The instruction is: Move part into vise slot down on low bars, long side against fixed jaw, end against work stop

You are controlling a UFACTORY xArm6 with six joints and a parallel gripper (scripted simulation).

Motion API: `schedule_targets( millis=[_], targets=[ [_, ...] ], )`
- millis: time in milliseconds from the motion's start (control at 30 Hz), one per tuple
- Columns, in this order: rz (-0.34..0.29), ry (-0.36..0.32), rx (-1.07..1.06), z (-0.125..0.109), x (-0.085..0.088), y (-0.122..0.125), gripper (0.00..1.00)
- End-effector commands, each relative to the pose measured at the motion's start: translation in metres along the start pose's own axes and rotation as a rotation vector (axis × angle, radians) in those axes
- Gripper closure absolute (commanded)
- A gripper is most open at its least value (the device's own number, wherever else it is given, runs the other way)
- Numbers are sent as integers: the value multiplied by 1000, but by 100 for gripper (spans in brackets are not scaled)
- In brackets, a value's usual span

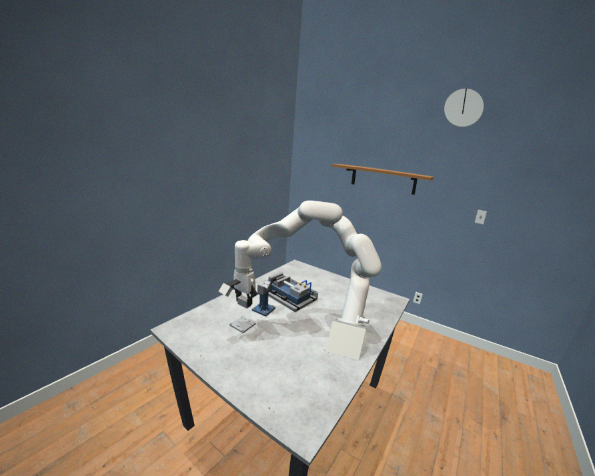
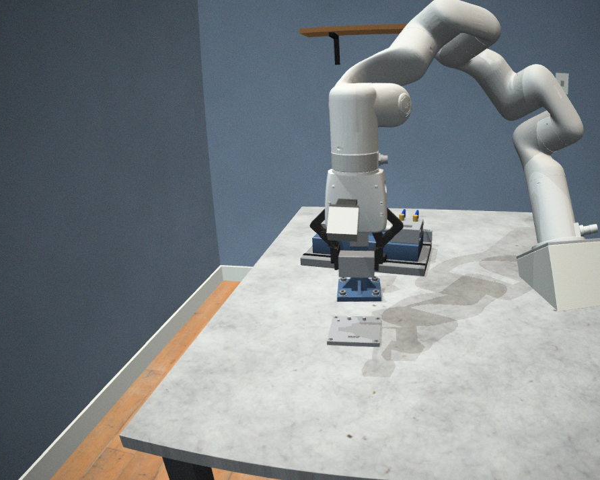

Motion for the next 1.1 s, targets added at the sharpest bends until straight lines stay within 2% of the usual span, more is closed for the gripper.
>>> schedule_targets(
  millis=[0,133,200,667,1067],
  targets=[
    [-3,1,-1,0,19,1,100],
    [-3,1,-1,0,35,1,100],
    [-3,1,-1,0,35,1,100],
    [-3,1,-1,0,83,0,100],
    [-3,1,-1,0,102,0,100]
  ],
)
Point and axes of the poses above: the point where the finger pads meet when closed, its own x axis back along the fingers, its own y axis across the jaws, z = x × y, the point moved 2 cm from there along x, back along the fingers, and after that the axes turned 13 degrees about x, right-handed, at the moved point
